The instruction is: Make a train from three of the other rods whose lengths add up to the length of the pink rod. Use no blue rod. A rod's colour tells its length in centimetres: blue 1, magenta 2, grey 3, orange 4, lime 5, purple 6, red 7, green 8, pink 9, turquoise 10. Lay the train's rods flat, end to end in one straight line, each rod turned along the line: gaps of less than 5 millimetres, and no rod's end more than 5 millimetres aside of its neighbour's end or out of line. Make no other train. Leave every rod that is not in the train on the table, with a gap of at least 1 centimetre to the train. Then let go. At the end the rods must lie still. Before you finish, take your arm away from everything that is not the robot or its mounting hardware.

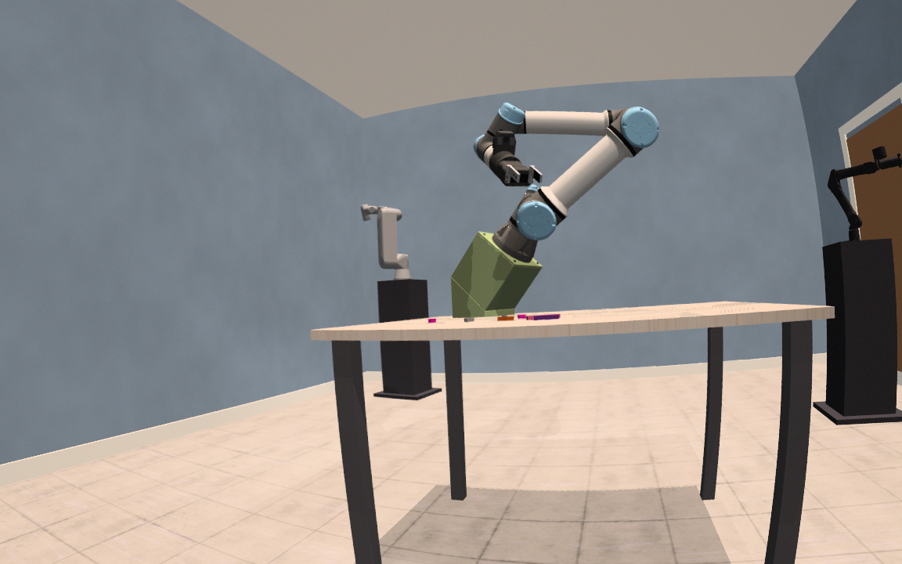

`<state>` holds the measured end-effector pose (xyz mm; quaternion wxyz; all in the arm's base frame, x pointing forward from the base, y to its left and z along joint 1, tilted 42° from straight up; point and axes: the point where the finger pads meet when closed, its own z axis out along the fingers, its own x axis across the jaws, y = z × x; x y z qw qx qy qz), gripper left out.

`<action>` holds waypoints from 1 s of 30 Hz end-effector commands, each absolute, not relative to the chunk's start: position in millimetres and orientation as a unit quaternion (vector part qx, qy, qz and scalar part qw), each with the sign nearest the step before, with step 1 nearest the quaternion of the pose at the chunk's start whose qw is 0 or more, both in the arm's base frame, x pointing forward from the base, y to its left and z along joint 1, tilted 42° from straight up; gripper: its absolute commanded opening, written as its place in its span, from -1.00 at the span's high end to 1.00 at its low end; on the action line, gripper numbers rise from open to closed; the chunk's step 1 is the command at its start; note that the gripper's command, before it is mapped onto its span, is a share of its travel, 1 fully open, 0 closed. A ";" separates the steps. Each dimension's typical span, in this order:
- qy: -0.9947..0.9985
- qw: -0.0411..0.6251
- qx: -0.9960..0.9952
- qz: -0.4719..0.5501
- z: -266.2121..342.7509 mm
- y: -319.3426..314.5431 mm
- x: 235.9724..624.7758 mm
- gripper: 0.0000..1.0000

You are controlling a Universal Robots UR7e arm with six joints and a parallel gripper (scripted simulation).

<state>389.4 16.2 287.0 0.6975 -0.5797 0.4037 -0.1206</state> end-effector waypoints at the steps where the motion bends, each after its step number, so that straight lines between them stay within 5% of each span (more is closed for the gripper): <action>1: 0.404 0.697 -0.580 -0.121 287.1 15.8 389.4 -1.00; 30: 0.398 0.693 -0.591 -0.112 275.7 19.7 387.9 -1.00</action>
